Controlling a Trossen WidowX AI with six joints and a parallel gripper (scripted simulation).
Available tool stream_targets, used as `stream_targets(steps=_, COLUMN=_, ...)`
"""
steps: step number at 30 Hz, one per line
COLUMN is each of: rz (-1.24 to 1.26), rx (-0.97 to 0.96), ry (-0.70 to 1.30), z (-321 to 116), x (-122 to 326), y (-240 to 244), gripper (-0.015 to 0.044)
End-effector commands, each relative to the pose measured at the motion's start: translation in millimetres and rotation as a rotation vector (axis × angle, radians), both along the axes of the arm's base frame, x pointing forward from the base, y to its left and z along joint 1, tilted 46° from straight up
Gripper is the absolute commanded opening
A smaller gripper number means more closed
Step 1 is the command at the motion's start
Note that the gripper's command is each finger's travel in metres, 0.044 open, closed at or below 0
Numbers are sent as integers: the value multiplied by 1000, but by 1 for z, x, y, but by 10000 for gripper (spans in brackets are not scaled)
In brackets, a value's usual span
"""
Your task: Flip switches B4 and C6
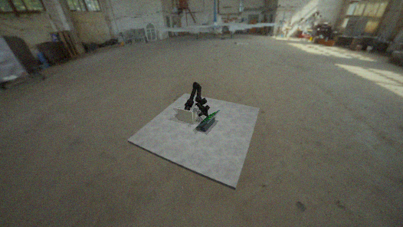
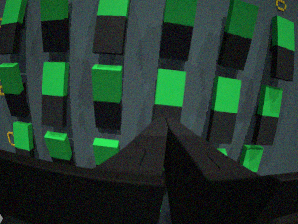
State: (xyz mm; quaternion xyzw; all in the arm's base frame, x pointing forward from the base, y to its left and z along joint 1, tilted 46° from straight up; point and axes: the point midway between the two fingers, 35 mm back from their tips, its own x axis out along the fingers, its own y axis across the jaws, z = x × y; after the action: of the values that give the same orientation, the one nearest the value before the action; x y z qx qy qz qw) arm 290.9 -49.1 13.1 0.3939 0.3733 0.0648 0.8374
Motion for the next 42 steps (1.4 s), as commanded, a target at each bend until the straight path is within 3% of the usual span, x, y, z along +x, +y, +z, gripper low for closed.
stream_targets(steps=1, rz=-6, rx=0, ry=4, z=-1, x=0, y=0, gripper=0)
stream_targets(steps=26, rz=-6, rx=0, ry=4, z=-3, x=3, y=1, gripper=0)
stream_targets(steps=34, rz=12, rx=2, ry=26, z=34, x=-41, y=-27, gripper=0)
stream_targets(steps=42, rz=12, rx=2, ry=26, z=33, x=-43, y=-28, gripper=0)
